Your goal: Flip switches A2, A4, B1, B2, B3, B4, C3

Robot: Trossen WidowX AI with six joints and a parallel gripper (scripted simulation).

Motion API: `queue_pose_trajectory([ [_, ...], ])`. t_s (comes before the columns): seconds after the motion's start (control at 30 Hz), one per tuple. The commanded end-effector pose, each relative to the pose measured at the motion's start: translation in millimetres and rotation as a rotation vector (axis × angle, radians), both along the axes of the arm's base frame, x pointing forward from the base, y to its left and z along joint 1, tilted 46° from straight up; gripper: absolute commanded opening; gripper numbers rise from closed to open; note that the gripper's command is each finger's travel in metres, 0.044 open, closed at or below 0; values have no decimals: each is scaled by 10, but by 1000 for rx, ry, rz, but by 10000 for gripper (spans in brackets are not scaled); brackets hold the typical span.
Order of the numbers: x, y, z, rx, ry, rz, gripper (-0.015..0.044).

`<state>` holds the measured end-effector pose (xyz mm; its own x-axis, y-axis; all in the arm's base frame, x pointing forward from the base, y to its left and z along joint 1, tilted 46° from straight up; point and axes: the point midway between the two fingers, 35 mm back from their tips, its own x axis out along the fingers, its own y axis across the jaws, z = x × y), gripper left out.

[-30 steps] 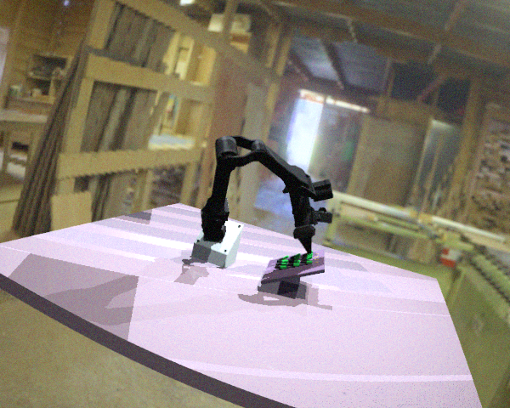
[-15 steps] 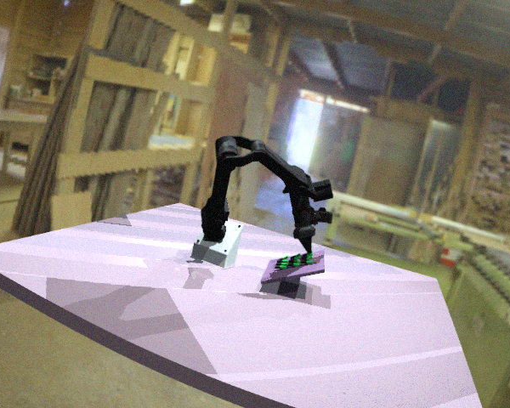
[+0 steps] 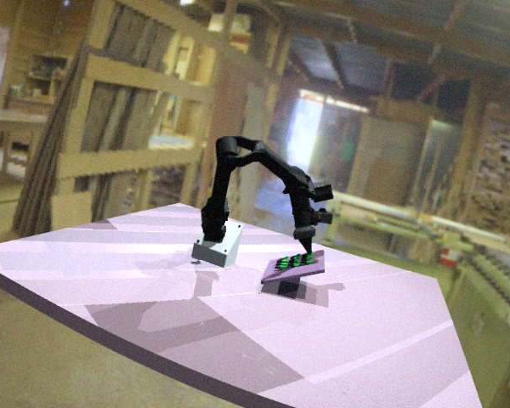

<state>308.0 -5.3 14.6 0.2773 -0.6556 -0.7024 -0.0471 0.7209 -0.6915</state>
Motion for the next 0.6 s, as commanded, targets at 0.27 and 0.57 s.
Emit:
queue_pose_trajectory([
  [0.27,2,-15,-14,-5,3,2,0],
  [0.57,6,-23,-22,-5,3,2,0],
])
